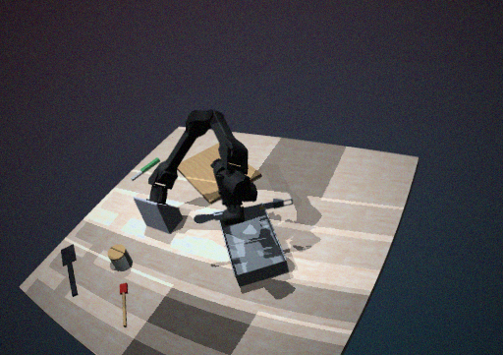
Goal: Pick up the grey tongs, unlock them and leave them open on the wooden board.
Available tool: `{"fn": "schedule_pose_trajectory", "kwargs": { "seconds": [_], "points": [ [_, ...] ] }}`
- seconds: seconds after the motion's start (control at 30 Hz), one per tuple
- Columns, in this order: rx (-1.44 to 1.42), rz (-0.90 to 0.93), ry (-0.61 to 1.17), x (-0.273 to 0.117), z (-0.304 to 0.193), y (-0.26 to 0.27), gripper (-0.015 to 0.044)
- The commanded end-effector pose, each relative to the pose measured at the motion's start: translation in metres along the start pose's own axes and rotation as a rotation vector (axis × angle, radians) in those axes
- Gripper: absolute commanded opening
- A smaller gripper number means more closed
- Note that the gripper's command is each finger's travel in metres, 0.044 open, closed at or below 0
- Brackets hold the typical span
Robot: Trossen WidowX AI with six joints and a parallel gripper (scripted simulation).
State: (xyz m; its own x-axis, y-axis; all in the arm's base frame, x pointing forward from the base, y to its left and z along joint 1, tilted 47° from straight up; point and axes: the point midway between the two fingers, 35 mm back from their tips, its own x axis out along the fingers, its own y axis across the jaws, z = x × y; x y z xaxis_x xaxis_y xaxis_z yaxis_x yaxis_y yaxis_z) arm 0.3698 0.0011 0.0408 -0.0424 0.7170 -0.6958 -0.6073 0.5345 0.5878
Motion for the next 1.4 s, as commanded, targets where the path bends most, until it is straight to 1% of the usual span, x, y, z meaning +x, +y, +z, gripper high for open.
{"fn": "schedule_pose_trajectory", "kwargs": {
  "seconds": [0.0,0.37,0.5,0.97,1.37],
  "points": [
    [-0.005,-0.005,-0.007,-0.045,-0.003,0.003,-0.0150],
    [-0.005,-0.005,-0.007,-0.045,-0.003,0.003,-0.0150],
    [-0.031,-0.003,-0.002,-0.042,0.004,0.014,-0.0150],
    [-0.317,-0.021,0.008,-0.044,0.056,0.105,-0.0150],
    [-0.582,-0.015,0.002,-0.045,0.078,0.197,-0.0150]
  ]
}}
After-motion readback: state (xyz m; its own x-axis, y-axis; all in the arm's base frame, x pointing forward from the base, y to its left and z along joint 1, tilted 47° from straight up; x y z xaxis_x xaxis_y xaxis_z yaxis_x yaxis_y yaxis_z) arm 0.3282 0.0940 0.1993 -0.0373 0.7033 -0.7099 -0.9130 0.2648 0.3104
